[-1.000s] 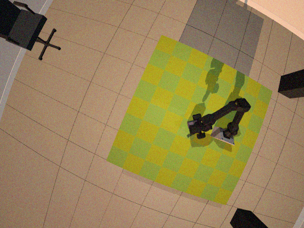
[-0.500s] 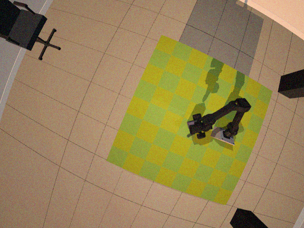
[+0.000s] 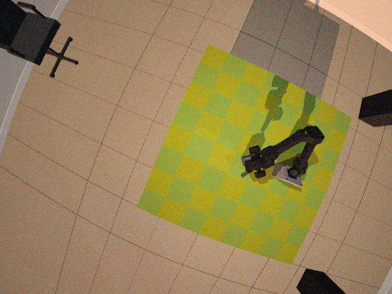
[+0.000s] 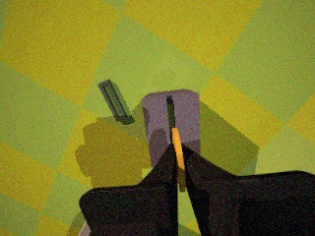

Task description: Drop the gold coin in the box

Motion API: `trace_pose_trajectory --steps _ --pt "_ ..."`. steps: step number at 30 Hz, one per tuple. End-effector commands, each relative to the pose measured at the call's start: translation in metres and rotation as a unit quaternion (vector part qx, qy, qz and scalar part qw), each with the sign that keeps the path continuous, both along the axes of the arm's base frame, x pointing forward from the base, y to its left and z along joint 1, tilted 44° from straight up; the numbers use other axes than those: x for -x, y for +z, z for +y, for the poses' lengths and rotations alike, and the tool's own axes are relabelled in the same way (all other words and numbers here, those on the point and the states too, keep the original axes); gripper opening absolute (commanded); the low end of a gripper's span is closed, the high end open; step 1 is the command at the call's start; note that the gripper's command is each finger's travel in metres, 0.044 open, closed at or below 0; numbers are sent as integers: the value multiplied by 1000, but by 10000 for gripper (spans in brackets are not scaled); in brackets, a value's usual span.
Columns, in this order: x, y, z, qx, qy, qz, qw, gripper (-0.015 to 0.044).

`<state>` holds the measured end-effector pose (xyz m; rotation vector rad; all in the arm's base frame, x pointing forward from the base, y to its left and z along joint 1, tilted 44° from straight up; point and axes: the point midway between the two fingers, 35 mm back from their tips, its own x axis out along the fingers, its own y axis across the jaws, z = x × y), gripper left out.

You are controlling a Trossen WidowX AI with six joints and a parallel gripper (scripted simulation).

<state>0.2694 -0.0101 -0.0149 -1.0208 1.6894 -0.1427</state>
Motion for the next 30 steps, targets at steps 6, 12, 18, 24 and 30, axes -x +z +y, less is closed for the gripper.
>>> trace_pose_trajectory --steps 6,12,18,24,30 --pt "-4 1 2 3 -2 -2 1000 0" --pt "-1 0 1 1 -1 1 1000 0" --pt "-1 0 1 1 -1 1 1000 0" --pt "-1 -3 -1 1 -1 1 1000 0" --pt "0 -4 -4 1 0 2 1000 0"
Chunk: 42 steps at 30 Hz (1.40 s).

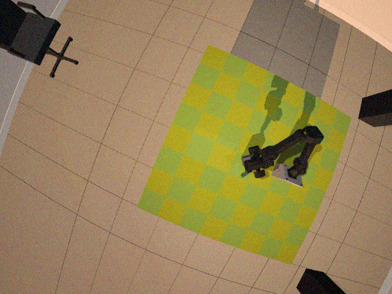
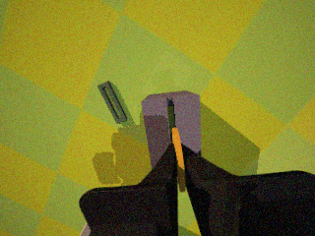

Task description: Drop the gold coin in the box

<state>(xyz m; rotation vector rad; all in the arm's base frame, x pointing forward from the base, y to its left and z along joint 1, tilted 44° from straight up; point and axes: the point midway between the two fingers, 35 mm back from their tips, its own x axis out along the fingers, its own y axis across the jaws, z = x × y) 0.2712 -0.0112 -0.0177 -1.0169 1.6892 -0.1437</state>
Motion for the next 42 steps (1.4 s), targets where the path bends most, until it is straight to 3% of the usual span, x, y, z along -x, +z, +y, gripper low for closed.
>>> trace_pose_trajectory --steps 1,28,34,42 --pt "2 -2 -3 2 1 3 1000 0" --pt "2 -11 -12 3 1 2 1000 0" --pt "0 -9 -10 0 0 0 1000 157" --pt "0 -9 -10 0 0 0 1000 161"
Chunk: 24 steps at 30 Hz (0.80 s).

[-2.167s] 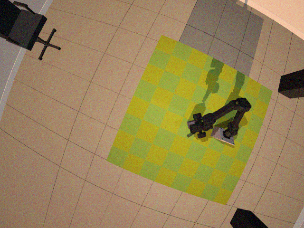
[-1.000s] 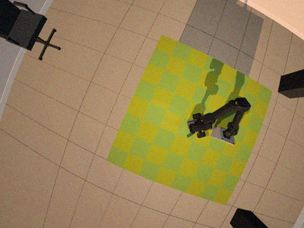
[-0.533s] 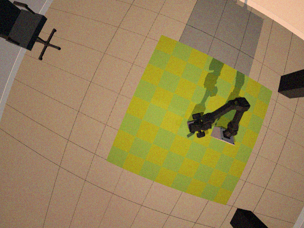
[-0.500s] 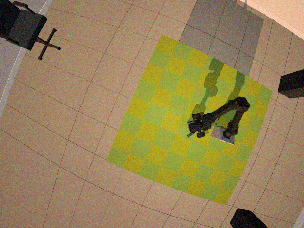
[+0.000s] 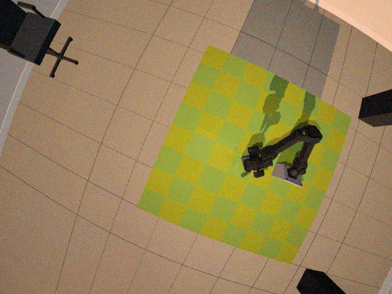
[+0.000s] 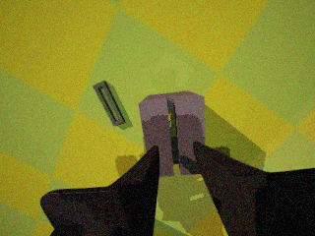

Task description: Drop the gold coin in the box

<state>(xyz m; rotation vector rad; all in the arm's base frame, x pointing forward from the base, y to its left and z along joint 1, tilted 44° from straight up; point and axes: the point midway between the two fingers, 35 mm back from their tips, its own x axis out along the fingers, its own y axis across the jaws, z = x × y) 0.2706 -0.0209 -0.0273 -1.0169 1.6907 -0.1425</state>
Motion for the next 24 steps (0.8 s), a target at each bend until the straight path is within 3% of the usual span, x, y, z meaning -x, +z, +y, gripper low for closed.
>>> trace_pose_trajectory --steps 1,12,24 --pt "0 0 0 0 0 0 1000 161" --pt "1 34 31 2 1 1 1000 440" --pt "2 44 39 3 2 2 1000 440"
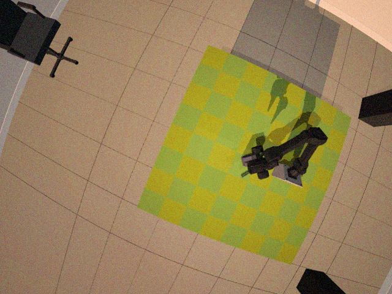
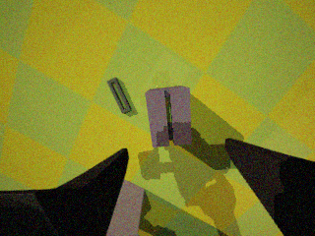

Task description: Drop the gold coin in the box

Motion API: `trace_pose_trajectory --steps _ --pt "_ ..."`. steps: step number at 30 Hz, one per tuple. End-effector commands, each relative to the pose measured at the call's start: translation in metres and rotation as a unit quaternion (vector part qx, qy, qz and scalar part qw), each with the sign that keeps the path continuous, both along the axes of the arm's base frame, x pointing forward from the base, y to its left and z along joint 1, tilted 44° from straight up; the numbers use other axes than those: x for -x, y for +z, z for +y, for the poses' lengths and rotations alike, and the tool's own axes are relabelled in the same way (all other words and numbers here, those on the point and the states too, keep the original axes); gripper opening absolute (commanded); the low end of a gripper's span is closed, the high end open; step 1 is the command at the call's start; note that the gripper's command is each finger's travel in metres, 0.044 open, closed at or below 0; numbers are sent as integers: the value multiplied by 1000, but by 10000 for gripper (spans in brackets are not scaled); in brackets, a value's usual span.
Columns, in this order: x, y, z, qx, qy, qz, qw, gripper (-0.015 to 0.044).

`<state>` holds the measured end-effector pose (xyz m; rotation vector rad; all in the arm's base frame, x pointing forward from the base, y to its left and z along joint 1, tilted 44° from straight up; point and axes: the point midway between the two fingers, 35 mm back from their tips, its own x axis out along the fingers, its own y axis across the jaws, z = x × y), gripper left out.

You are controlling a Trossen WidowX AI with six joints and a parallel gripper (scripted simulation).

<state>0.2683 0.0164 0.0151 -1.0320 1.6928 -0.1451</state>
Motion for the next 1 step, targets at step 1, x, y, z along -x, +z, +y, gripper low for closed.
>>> trace_pose_trajectory --steps 1 --pt "0 1 2 -2 -2 -1 1000 440"
